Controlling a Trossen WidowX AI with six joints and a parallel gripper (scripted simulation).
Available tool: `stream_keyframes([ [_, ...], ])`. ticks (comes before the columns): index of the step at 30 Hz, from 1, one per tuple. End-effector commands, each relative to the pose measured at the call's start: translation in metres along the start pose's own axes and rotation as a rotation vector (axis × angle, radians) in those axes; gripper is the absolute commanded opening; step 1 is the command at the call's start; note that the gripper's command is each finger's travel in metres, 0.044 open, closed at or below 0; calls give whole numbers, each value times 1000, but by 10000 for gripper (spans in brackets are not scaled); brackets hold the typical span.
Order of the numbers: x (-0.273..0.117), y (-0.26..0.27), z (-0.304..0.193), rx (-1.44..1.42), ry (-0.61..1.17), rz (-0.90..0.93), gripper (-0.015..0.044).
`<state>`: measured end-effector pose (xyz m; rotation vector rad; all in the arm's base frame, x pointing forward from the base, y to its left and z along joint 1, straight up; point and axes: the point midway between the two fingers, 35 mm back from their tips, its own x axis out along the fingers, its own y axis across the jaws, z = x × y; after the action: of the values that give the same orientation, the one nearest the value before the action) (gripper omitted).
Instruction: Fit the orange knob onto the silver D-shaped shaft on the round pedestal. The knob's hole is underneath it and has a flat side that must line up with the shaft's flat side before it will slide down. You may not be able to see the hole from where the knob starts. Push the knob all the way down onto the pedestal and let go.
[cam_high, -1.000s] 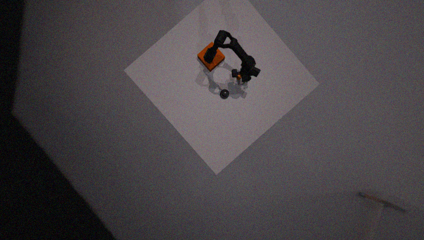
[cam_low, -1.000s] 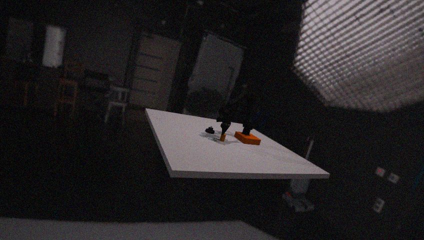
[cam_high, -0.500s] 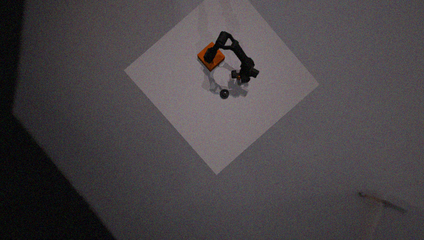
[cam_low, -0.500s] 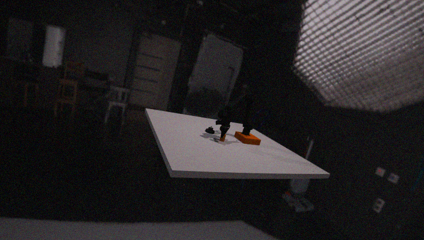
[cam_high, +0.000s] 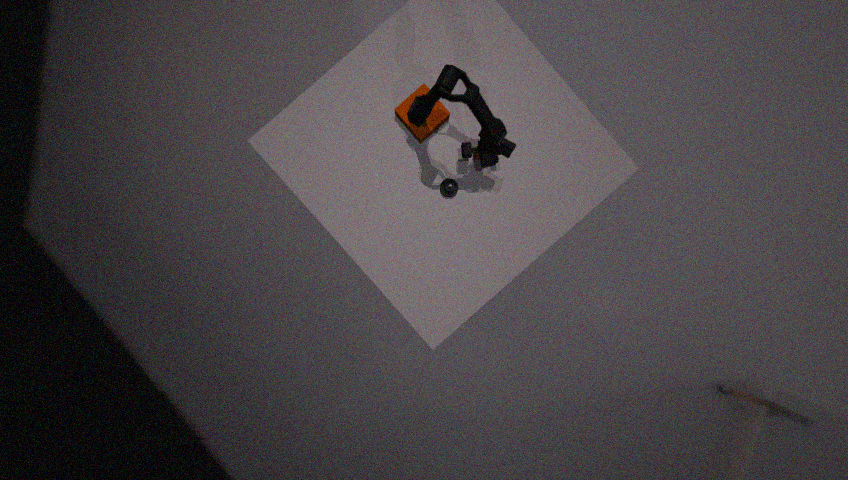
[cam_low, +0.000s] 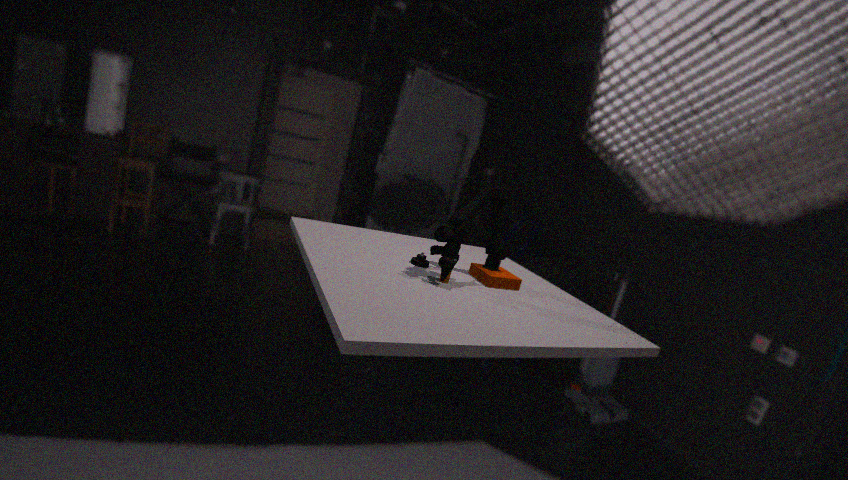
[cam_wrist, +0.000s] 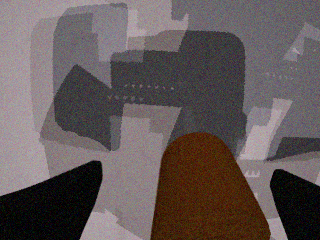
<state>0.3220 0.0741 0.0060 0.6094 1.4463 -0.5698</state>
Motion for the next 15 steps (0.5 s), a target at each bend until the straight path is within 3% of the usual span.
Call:
stream_keyframes([
  [1, 7, -4, -2, -1, 8, -18, 440],
  [2, 7, -4, -2, -1, 8, -18, 440],
  [11, 7, -4, -2, -1, 8, -18, 204],
  [15, 7, -4, -2, -1, 8, -18, 177],
])
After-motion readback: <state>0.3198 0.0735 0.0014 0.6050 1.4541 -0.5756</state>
